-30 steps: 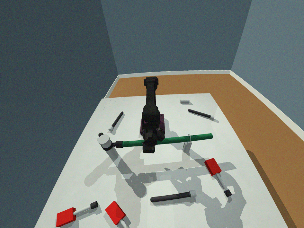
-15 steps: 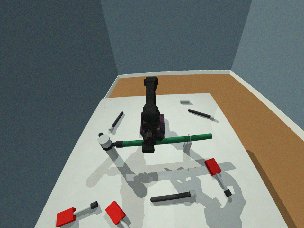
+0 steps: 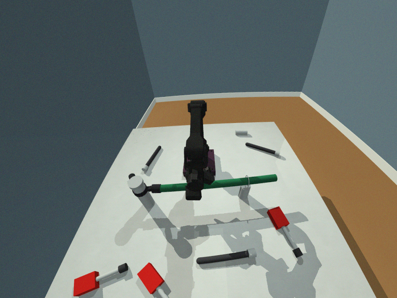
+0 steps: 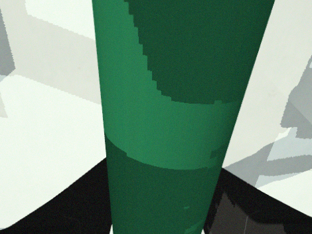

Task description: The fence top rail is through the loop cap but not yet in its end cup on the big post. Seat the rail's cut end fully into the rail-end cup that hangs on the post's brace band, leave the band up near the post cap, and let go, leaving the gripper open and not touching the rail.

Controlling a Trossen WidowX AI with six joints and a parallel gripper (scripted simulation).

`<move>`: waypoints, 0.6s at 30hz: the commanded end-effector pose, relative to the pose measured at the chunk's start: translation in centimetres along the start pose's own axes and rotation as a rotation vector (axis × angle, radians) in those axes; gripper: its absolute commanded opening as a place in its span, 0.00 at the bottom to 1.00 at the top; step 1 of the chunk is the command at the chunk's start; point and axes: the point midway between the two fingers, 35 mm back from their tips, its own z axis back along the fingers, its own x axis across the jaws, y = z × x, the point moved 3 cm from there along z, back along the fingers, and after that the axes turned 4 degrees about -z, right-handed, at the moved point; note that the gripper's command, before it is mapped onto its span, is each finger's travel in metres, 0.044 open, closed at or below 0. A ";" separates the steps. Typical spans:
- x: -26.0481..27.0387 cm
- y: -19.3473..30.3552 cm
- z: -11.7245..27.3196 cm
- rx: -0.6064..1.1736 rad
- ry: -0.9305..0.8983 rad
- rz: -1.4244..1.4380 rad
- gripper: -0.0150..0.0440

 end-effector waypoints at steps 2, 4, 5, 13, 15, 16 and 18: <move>-0.1 0.7 0.0 0.009 0.001 -0.001 0.25; -0.1 0.9 0.0 0.009 0.002 -0.001 0.25; -0.2 1.0 0.0 0.009 0.002 -0.001 0.25; -0.3 1.6 0.1 0.010 0.002 -0.001 0.25; -0.3 1.8 0.1 0.010 0.002 -0.001 0.25; -0.4 1.9 0.1 0.010 0.002 -0.001 0.25; -0.4 2.0 0.1 0.010 0.002 -0.001 0.25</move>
